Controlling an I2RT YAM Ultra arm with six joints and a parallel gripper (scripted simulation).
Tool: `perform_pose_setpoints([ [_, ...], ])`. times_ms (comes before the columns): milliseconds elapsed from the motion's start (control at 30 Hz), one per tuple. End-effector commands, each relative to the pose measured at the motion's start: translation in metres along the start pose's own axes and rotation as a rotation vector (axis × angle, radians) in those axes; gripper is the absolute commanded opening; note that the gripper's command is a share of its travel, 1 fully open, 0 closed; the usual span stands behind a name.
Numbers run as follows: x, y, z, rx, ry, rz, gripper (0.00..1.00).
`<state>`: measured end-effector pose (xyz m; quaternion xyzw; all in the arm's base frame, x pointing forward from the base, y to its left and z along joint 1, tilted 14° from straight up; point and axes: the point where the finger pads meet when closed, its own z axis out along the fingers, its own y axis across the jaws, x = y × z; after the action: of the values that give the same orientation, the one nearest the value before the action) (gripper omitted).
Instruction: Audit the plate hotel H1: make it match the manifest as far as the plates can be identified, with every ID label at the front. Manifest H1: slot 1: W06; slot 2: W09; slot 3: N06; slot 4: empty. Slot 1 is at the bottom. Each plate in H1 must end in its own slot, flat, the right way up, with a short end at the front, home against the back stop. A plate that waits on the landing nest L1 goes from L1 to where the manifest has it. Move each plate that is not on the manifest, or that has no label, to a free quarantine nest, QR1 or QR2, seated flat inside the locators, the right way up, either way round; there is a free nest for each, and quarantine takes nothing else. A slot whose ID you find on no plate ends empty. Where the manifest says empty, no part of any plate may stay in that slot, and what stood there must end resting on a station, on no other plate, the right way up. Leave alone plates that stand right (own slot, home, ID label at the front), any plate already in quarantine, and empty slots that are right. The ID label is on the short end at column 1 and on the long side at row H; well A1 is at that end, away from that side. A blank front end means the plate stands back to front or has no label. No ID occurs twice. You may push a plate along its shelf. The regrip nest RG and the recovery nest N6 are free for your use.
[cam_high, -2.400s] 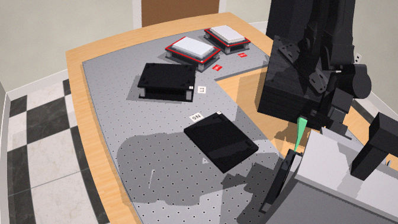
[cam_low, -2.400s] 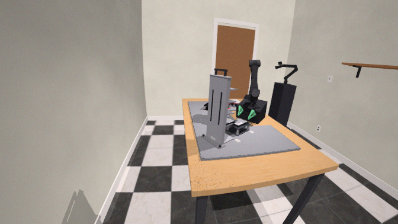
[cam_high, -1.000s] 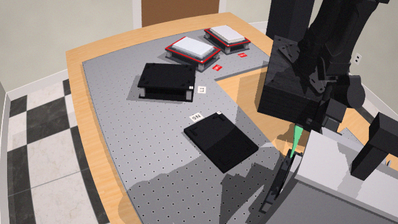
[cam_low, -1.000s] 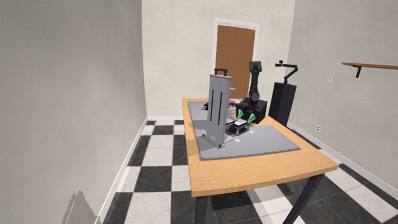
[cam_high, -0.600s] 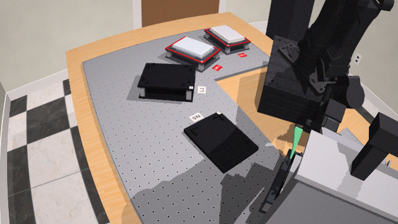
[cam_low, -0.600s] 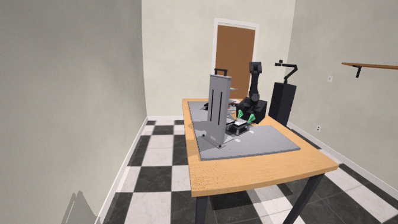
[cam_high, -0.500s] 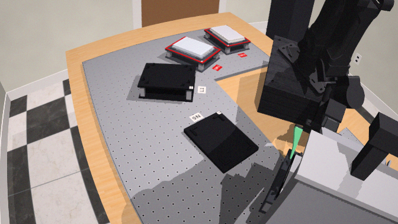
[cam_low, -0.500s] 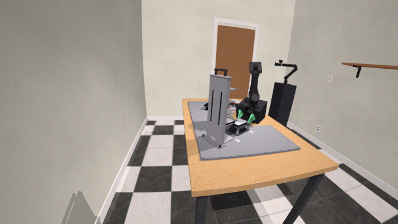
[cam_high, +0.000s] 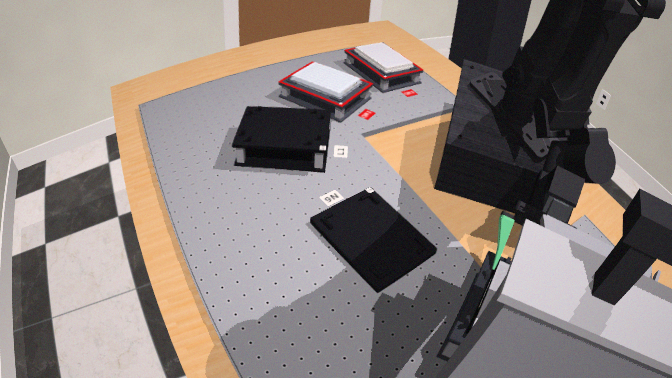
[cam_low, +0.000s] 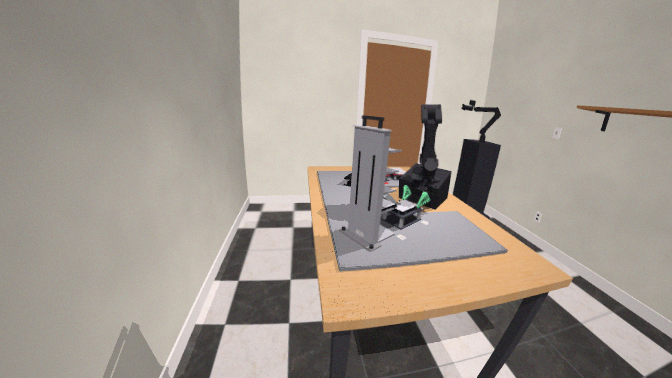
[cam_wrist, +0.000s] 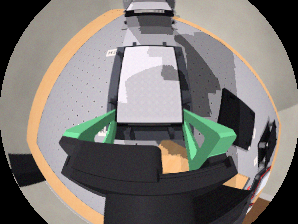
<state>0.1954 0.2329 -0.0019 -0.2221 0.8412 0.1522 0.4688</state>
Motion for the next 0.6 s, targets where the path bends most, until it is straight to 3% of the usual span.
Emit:
perform_pose_setpoints([
  [0,0.0006,0.0002,-0.0003,-0.002,0.002,-0.001,0.86],
  [567,0.0040,-0.0018,-0.0073,-0.004,0.015,-0.009,0.86],
])
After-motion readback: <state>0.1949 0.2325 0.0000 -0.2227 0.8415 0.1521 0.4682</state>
